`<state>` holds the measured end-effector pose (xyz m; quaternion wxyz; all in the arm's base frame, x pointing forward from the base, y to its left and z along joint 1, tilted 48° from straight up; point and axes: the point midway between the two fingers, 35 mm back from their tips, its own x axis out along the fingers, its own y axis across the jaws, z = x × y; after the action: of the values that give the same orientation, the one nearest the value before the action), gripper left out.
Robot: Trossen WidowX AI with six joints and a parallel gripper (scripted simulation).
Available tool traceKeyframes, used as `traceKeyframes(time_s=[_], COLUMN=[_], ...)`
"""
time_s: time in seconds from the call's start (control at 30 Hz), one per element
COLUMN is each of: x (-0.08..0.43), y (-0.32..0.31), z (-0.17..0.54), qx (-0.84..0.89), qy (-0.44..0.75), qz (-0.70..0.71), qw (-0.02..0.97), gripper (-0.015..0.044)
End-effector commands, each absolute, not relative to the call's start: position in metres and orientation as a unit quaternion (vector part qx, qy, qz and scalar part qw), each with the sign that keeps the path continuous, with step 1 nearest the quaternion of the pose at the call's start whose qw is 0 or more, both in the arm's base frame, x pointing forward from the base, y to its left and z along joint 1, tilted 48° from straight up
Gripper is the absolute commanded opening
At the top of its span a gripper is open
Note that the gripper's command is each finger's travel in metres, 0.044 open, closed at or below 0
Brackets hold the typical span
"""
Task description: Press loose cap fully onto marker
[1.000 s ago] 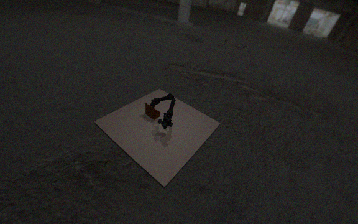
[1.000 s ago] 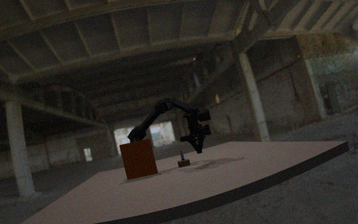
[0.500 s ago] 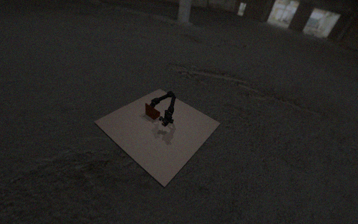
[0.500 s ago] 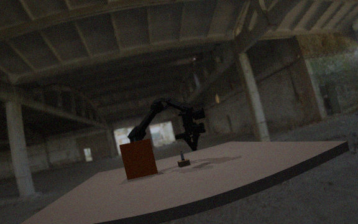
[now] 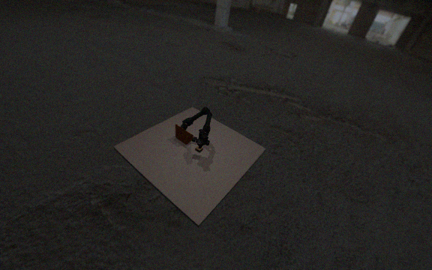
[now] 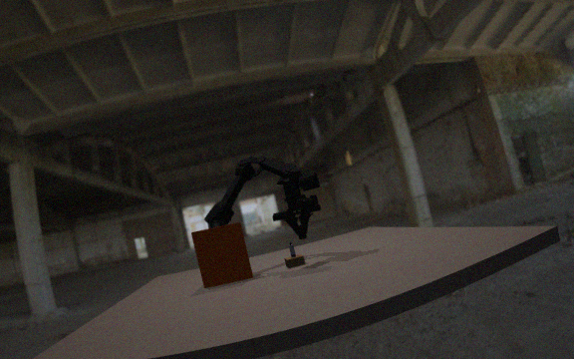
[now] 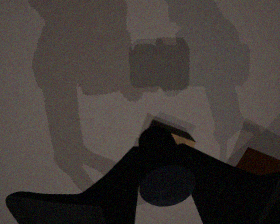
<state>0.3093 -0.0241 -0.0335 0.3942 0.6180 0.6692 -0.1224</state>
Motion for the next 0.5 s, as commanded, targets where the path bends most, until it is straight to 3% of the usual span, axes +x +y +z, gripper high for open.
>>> traceKeyframes(time_s=[0.0,0.47], x=[0.302,0.275], y=[-0.02,-0.006], z=[-0.026,-0.003], qx=[0.62,0.621], qy=[0.67,0.669], qz=[-0.125,-0.127], qw=[0.39,0.388], gripper=[0.0,0.0])
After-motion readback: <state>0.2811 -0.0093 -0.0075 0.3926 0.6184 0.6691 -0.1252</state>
